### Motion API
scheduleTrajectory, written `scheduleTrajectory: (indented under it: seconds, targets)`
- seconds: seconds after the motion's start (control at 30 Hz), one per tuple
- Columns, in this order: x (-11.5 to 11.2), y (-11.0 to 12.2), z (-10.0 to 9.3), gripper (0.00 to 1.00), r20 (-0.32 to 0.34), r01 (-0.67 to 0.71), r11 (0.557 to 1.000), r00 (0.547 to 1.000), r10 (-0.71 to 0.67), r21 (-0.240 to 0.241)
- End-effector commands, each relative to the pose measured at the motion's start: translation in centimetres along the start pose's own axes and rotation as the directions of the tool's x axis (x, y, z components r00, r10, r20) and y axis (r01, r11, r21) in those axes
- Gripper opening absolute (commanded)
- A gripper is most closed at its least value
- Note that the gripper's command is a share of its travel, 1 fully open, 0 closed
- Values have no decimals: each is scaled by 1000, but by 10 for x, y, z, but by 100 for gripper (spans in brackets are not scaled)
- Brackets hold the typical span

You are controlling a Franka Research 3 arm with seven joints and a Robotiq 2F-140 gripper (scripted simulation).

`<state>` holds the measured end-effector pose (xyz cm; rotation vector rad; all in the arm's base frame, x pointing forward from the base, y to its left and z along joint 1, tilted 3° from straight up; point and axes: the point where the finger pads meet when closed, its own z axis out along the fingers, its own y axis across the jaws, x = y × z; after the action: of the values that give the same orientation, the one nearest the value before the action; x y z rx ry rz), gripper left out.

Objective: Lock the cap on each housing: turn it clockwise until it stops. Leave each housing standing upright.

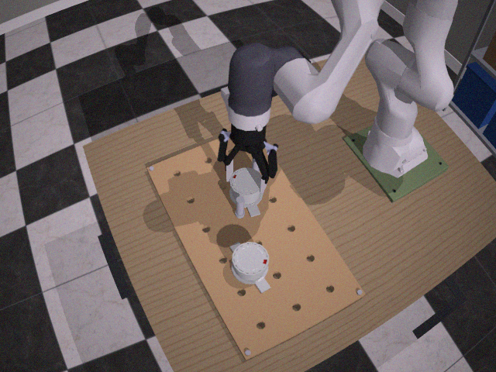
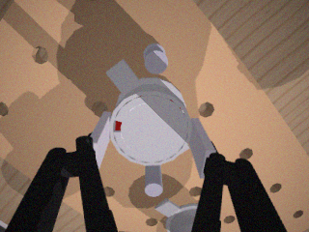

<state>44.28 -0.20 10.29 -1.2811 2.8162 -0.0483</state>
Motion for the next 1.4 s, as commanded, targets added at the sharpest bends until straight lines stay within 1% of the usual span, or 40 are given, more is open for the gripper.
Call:
scheduleTrajectory:
  seconds: [0.0,0.13,0.23,1.37]
  targets:
    - [0,1,2,10,-6,-182,983,983,182,7]
    - [0,1,2,10,-6,-263,965,965,263,8]
    - [0,1,2,10,-6,-299,954,954,299,8]
    - [0,1,2,10,-5,-313,950,950,313,8]
